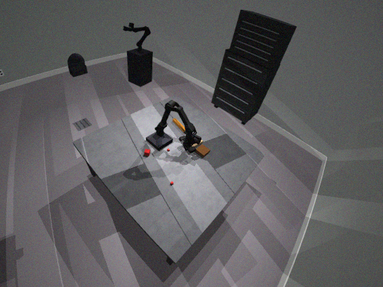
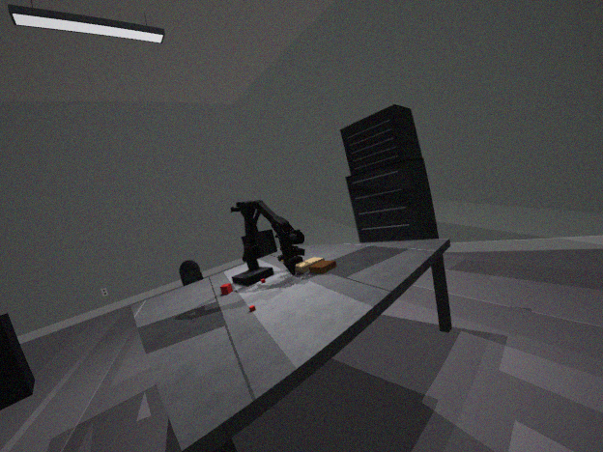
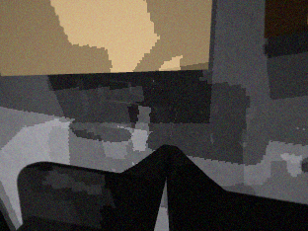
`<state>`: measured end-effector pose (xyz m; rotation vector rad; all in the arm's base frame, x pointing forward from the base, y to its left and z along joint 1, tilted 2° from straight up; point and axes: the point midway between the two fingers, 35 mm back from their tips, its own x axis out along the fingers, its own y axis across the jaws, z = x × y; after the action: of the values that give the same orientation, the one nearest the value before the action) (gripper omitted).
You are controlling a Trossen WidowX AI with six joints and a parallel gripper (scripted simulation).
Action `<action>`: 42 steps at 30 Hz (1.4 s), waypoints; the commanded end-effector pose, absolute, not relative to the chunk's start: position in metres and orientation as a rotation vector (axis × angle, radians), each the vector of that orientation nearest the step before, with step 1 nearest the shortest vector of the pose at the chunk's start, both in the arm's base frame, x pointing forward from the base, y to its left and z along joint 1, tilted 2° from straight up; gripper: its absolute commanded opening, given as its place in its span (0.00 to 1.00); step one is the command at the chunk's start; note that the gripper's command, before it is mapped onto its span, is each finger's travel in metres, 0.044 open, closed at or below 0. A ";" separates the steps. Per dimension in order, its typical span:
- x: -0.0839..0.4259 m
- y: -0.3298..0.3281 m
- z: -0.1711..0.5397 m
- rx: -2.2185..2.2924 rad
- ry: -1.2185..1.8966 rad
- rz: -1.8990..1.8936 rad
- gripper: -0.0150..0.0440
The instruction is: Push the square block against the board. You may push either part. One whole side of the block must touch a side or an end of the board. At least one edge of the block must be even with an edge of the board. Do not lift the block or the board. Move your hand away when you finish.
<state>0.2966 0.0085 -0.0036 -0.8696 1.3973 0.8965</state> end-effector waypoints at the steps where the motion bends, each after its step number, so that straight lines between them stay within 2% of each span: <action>1: 0.294 0.003 -0.003 -0.877 1.392 0.896 0.25; 7: 0.297 0.007 0.053 -0.876 1.391 0.896 0.25; 15: 0.295 0.011 0.053 -0.838 1.408 0.858 0.25; 42: 0.245 0.083 0.055 -0.123 1.580 0.143 0.25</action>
<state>0.2514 0.0762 0.0544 -0.2082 1.5765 0.2215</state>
